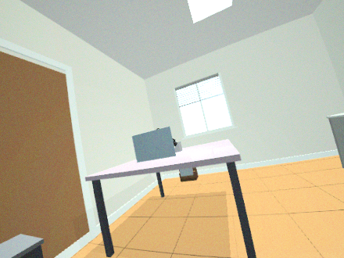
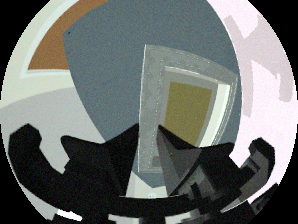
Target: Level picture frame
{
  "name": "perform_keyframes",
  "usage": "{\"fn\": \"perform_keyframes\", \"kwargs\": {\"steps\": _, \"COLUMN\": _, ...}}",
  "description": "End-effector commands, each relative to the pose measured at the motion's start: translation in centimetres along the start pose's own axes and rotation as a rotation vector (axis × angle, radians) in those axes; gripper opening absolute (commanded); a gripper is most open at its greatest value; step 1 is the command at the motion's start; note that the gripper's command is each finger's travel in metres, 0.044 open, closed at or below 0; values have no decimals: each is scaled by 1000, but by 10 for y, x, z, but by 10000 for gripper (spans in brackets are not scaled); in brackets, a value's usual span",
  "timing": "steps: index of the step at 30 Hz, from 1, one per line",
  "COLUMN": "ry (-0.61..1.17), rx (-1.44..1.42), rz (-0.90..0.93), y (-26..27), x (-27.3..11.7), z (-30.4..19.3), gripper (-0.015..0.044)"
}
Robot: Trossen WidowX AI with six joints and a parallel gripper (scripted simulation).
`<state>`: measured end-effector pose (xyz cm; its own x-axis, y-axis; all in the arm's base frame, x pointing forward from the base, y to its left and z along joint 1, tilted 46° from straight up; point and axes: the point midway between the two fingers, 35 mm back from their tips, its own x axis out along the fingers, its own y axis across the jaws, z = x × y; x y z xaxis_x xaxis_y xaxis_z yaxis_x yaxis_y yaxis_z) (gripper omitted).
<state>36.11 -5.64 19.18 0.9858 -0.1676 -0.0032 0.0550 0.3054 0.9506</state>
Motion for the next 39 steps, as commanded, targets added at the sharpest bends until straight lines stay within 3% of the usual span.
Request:
{"fn": "perform_keyframes", "kwargs": {"steps": 1, "ry": 5, "rx": -1, "rz": 9, "y": 3, "x": 0, "z": -4, "gripper": 0}}
{"fn": "perform_keyframes", "kwargs": {"steps": 39, "ry": 5, "rx": -1, "rz": 9, "y": -2, "x": 0, "z": -5, "gripper": 0}}
